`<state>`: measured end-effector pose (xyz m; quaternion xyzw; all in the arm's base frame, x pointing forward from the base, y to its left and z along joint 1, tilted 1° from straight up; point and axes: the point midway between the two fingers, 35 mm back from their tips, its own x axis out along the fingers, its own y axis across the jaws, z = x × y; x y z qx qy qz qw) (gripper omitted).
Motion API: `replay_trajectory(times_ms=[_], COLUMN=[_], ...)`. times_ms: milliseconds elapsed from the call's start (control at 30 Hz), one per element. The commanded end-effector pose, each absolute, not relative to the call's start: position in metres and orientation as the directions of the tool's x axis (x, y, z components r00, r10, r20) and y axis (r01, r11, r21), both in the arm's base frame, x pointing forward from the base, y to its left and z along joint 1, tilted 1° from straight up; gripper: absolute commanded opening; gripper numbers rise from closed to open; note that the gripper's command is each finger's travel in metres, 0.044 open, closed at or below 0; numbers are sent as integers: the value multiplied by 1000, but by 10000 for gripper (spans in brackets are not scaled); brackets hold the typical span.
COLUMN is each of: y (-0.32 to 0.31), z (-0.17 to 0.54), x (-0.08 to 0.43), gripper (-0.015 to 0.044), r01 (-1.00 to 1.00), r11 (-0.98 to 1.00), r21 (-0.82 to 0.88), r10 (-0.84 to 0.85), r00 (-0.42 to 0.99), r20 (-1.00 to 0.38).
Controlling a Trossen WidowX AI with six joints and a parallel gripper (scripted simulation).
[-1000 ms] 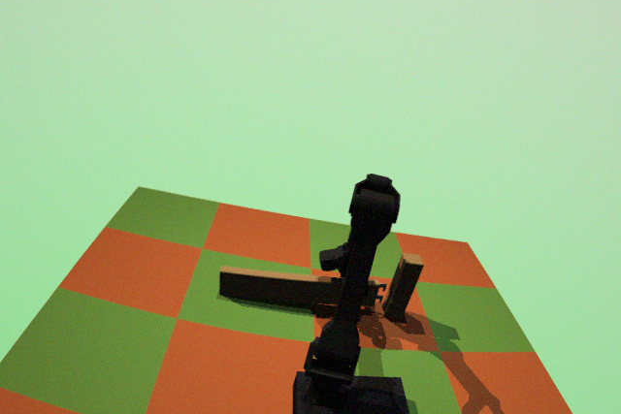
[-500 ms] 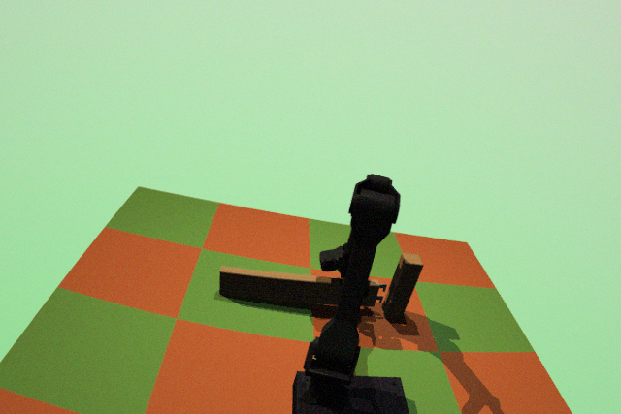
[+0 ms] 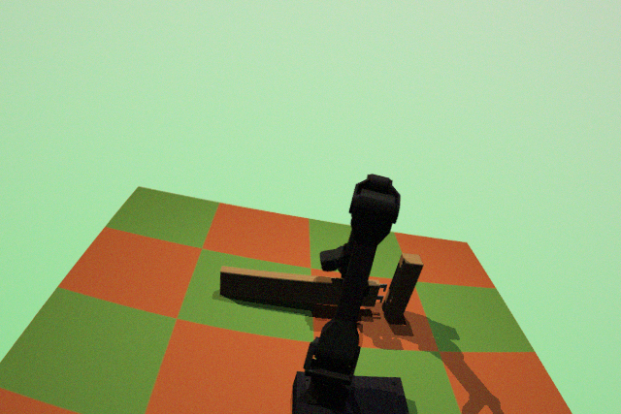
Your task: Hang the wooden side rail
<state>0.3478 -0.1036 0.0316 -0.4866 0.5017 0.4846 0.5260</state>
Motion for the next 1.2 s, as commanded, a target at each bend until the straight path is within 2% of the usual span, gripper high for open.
replay_trajectory(times_ms=[0, 1167], y=[-106, -109], z=[34, 32], x=[350, 348], gripper=[0, 0], r01=[-998, -998], r11=[53, 53], r21=[-30, -30], r10=[13, 13], r00=[31, 31], r20=[-999, -999])
